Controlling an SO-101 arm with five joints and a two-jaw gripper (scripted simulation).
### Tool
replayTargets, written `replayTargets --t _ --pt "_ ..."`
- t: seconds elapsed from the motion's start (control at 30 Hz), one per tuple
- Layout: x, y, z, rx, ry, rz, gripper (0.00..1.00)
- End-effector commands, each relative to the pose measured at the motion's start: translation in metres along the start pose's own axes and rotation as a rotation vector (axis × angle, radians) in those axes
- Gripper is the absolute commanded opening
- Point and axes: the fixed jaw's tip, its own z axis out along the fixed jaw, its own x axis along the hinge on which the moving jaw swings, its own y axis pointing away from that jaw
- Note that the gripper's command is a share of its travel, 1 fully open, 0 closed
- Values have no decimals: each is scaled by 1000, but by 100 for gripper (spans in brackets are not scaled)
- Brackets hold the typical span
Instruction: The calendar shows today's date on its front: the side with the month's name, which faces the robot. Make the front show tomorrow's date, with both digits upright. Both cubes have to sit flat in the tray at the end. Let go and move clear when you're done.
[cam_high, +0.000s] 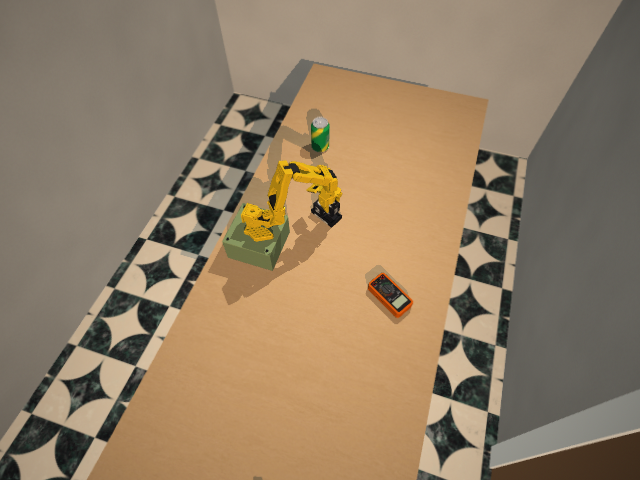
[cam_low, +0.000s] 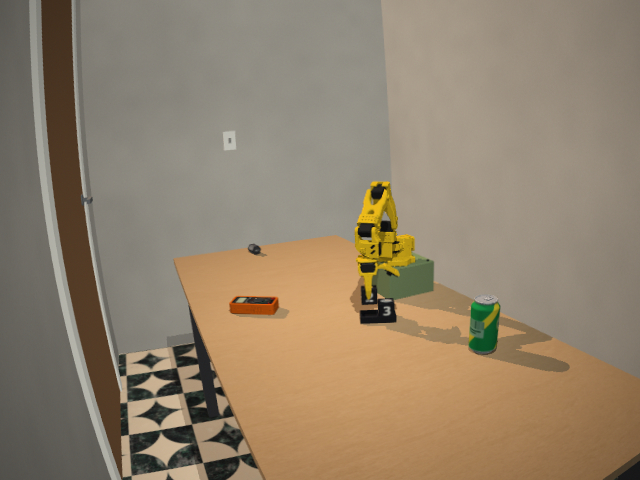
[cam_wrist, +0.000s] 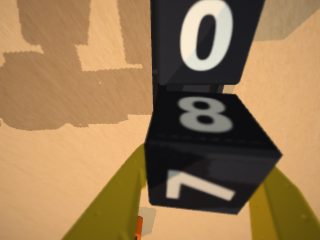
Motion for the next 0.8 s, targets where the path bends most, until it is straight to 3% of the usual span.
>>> replayTargets --t 0.0,0.77 --pt "-2 0 1 -11 -6 0 0" --pt "-4 -1 -1 -16 -8 -1 0"
